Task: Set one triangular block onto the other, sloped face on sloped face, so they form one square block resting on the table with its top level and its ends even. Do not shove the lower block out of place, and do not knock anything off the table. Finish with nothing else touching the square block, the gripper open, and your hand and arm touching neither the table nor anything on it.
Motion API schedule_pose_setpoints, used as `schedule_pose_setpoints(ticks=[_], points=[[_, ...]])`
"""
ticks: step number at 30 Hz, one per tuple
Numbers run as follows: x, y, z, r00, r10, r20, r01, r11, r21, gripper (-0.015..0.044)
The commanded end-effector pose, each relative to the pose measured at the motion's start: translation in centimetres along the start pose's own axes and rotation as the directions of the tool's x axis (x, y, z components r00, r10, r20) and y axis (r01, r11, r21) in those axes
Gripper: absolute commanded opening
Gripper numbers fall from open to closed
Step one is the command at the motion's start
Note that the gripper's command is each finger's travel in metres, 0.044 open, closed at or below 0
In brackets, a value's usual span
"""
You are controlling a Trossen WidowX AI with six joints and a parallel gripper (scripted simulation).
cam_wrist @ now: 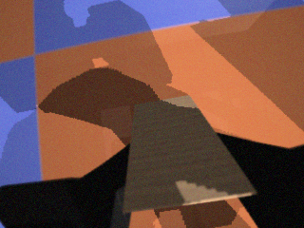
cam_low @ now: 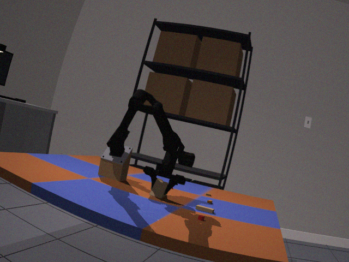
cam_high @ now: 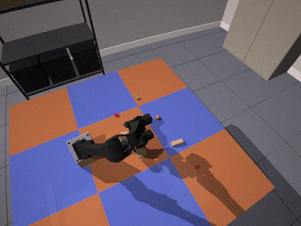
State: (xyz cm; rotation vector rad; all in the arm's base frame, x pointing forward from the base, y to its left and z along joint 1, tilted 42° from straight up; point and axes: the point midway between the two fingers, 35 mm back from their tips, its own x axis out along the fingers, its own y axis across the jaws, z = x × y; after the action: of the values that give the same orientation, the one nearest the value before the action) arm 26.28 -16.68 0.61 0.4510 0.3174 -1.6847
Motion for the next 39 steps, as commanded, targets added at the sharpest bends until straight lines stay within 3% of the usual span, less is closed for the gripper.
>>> schedule_pose_setpoints(ticks=[1,19,39], points=[[-0.3,0.0,0.6,0.997,0.000,-0.083,0.000,1.000,0.002,0.0000],[-0.9,0.0,3.9,0.854,0.000,-0.520,0.000,1.000,0.000,0.0000],[0.1,0.0,7.5,0.484,-0.001,-0.875,0.000,1.000,-0.001,0.0000]])
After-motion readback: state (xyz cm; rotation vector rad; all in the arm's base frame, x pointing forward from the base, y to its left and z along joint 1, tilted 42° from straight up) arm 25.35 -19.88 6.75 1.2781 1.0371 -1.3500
